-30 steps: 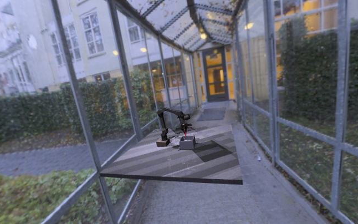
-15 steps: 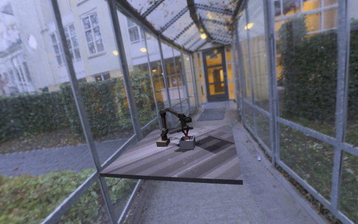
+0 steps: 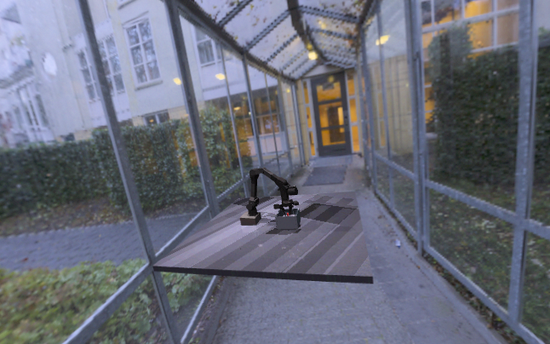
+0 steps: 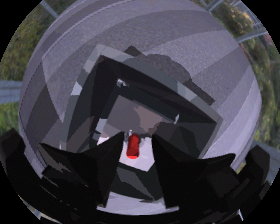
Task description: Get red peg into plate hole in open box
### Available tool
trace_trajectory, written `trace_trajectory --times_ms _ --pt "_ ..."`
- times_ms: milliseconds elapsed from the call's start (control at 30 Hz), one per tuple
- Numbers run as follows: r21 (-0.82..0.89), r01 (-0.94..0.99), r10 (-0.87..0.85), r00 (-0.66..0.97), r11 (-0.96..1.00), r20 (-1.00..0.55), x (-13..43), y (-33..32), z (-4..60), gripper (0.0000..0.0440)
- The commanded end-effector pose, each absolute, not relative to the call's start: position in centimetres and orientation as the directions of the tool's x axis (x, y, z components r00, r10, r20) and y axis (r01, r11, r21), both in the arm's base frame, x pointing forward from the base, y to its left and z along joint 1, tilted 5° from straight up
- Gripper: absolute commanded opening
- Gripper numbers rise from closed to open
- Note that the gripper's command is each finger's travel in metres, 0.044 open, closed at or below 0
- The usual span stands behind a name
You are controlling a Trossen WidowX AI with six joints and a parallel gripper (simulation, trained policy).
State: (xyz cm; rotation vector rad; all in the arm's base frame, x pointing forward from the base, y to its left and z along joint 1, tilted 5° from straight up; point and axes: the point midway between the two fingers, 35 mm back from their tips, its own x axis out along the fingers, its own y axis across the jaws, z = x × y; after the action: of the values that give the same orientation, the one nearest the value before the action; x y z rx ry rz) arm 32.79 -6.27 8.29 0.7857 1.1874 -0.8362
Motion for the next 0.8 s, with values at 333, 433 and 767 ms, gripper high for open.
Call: trace_trajectory --times_ms 333,433,767 --pt "0.090 0.859 -0.139 0.183 0.505 -0.973 35.8 -7.9 8.7 0.0319" --pt "0.100 0.857 -0.144 0.199 0.506 -0.969 36.6 -8.5 9.0 0.0398" --pt "0.166 0.848 -0.179 0.291 0.502 -0.940 39.0 -10.1 10.7 0.0440"
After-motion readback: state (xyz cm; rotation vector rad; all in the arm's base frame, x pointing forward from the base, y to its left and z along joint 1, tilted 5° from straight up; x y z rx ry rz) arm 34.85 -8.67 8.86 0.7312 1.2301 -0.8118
